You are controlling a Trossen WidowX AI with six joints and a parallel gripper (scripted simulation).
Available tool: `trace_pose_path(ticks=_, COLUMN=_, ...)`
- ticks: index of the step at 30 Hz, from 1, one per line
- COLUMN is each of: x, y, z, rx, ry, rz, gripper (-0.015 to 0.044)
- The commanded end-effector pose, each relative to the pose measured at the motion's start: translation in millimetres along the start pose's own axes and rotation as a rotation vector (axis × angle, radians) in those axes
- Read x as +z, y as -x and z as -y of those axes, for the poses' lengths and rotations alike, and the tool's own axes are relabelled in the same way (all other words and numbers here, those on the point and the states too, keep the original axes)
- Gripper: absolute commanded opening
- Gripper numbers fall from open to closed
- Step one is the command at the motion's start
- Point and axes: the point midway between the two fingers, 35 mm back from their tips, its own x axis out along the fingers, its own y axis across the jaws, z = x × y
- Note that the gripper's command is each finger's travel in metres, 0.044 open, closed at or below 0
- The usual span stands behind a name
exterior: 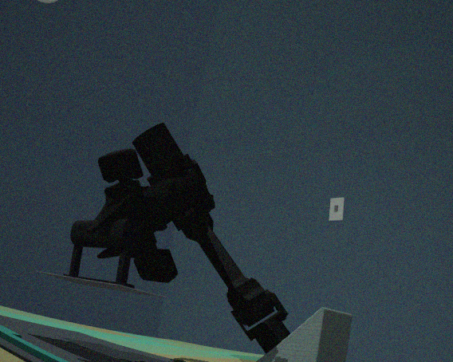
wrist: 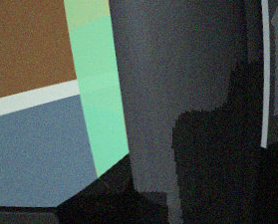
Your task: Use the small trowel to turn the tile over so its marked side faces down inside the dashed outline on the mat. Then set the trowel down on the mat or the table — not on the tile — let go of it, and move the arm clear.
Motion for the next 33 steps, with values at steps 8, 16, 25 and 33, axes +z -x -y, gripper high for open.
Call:
trace_pose_path(ticks=8, x=0, y=2, z=-4, rx=0.012, ry=0.002, rz=-0.005, gripper=0.0000)
trace_pose_path(ticks=16, x=1, y=-1, z=1, rx=-0.002, ry=0.001, rz=0.001, gripper=0.0000)
trace_pose_path(ticks=25, x=14, y=-16, z=3, rx=-0.064, ry=0.156, rz=-0.072, gripper=0.0000)
trace_pose_path(ticks=33, x=38, y=-34, z=12, rx=-0.137, ry=0.366, rz=-0.207, gripper=0.0000)
